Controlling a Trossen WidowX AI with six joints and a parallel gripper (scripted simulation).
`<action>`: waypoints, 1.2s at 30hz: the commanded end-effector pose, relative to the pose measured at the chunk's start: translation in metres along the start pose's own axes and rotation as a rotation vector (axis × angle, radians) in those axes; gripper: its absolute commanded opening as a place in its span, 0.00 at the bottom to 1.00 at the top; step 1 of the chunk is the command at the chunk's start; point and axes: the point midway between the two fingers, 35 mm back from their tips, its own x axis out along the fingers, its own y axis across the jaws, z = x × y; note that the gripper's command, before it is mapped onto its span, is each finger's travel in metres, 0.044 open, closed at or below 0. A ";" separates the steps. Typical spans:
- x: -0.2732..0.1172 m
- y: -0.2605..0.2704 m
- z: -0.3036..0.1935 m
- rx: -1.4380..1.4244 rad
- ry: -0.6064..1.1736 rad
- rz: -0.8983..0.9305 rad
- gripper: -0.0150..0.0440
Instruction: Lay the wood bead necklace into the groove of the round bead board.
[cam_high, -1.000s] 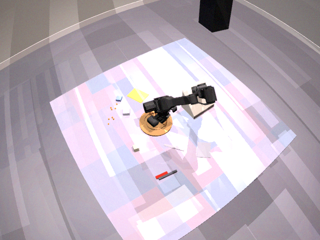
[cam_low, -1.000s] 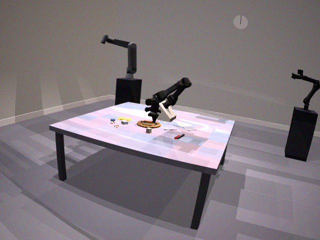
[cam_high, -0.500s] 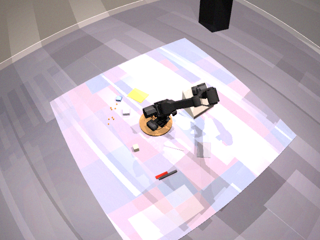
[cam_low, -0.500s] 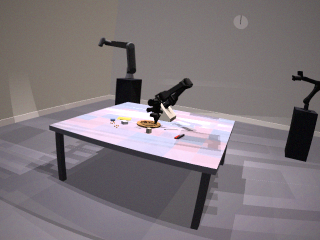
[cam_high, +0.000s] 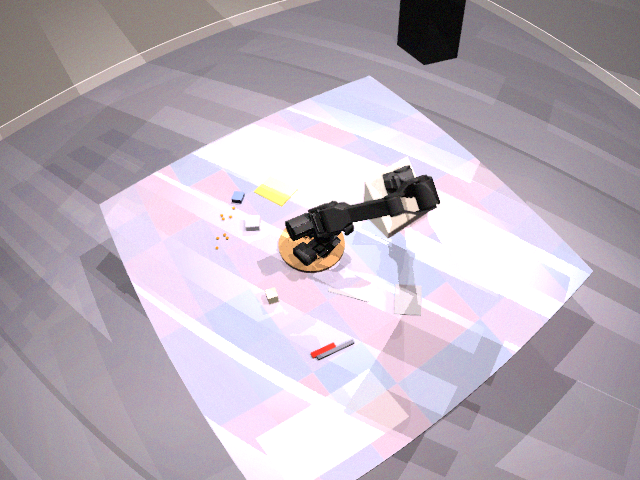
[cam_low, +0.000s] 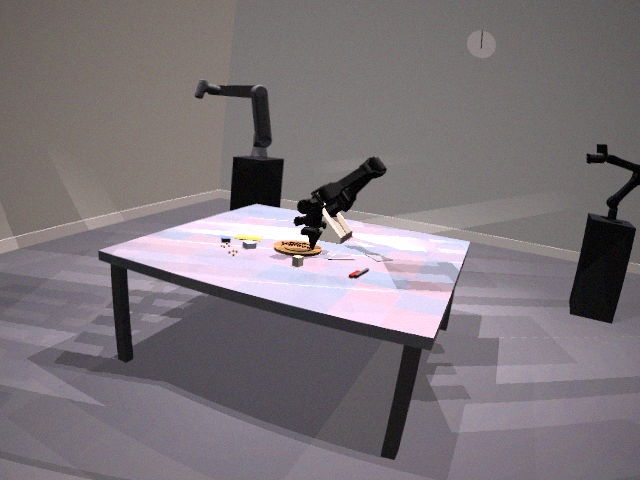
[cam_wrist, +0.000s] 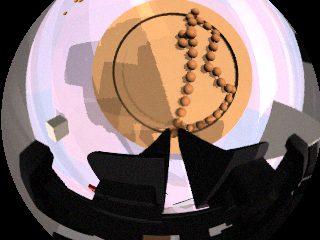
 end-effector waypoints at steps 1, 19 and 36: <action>0.004 -0.002 -0.001 0.006 0.006 -0.007 0.25; 0.000 -0.002 0.000 0.007 0.003 -0.007 1.00; -0.004 -0.002 0.000 0.006 0.005 -0.007 1.00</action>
